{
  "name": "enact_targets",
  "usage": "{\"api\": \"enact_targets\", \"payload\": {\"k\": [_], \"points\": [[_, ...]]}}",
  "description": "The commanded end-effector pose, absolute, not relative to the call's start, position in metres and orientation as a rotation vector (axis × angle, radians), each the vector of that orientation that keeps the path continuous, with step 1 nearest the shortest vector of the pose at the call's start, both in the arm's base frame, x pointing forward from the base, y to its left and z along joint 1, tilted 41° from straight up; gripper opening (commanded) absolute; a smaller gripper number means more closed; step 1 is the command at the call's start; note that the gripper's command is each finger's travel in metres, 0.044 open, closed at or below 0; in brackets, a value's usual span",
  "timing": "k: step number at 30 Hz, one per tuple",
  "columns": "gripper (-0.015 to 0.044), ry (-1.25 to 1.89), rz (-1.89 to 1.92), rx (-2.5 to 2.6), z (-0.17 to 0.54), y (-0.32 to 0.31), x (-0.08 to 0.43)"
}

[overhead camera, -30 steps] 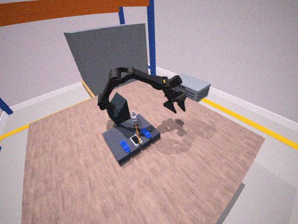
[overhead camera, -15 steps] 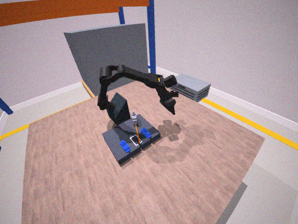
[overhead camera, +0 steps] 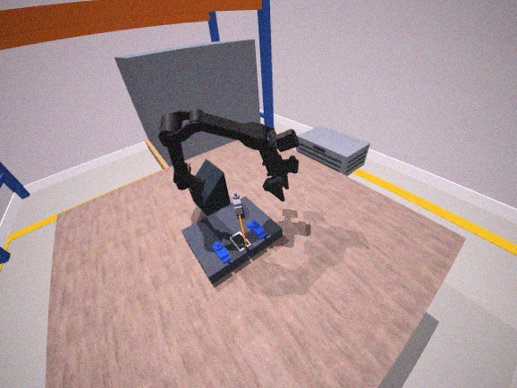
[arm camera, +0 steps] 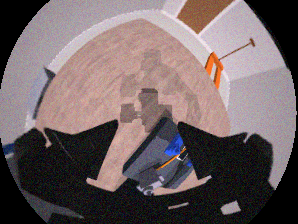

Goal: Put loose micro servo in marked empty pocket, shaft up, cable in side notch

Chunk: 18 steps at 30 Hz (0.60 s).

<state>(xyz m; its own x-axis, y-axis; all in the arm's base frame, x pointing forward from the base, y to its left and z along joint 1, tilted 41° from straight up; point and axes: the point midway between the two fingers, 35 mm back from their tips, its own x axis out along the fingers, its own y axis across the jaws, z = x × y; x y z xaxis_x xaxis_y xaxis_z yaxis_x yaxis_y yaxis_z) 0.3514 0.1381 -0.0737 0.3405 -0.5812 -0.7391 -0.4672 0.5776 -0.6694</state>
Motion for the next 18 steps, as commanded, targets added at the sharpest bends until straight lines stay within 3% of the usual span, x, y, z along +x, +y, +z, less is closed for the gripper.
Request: {"api": "enact_targets", "payload": {"k": [1,18], "points": [[0.0440,1.318,-0.162,-0.929,-0.068,0.129,0.338],[0.0440,1.378,-0.561,-0.458,-0.027,0.094,0.281]]}}
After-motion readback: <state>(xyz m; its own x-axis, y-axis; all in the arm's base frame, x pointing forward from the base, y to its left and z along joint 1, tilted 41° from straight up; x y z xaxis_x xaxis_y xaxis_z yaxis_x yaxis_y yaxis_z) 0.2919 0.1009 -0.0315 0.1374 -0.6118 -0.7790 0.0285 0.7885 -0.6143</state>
